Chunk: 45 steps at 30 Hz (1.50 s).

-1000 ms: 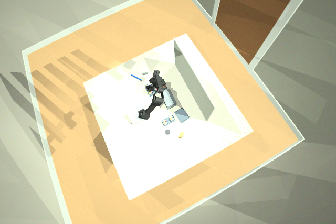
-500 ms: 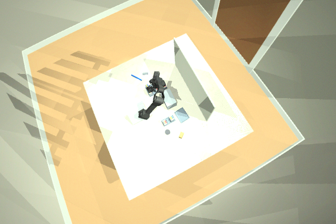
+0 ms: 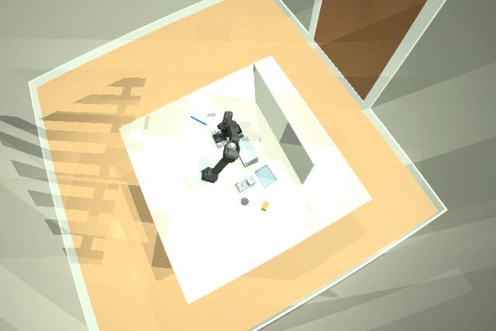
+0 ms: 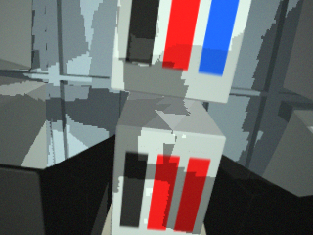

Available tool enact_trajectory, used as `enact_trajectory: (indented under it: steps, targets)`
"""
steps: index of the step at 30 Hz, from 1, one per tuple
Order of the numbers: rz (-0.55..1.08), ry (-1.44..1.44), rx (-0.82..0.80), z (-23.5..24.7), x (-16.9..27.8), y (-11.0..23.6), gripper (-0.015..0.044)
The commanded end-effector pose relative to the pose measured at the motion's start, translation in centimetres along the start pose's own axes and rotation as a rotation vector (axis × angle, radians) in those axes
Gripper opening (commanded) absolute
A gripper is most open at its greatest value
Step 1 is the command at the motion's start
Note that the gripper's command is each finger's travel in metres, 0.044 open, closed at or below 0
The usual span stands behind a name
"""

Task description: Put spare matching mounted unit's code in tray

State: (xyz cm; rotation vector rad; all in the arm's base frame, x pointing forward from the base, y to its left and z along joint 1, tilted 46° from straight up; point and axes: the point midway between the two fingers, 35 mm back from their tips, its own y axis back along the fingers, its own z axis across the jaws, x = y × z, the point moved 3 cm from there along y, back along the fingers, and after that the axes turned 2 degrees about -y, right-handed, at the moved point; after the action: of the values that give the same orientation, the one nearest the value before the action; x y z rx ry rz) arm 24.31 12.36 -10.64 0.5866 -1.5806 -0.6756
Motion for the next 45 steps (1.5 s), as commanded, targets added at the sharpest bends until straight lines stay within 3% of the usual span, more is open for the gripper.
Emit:
enact_trajectory:
  steps: [1, 9, 21, 33, 45]
  targets:
    - [0.000, 0.000, 0.000, 0.0, 0.0, 0.0, 0.0000]
    - [-0.001, 0.000, 0.000, 0.0, 0.0, 0.1, 0.0000]
    - [0.000, 0.006, 0.002, 0.1, 0.0, 7.8, 0.0000]
    - [0.008, 0.013, 0.002, 0.1, 0.1, 7.7, 0.0000]
    - [-0.001, 0.007, 0.001, 0.7, 0.4, 13.3, 0.0000]
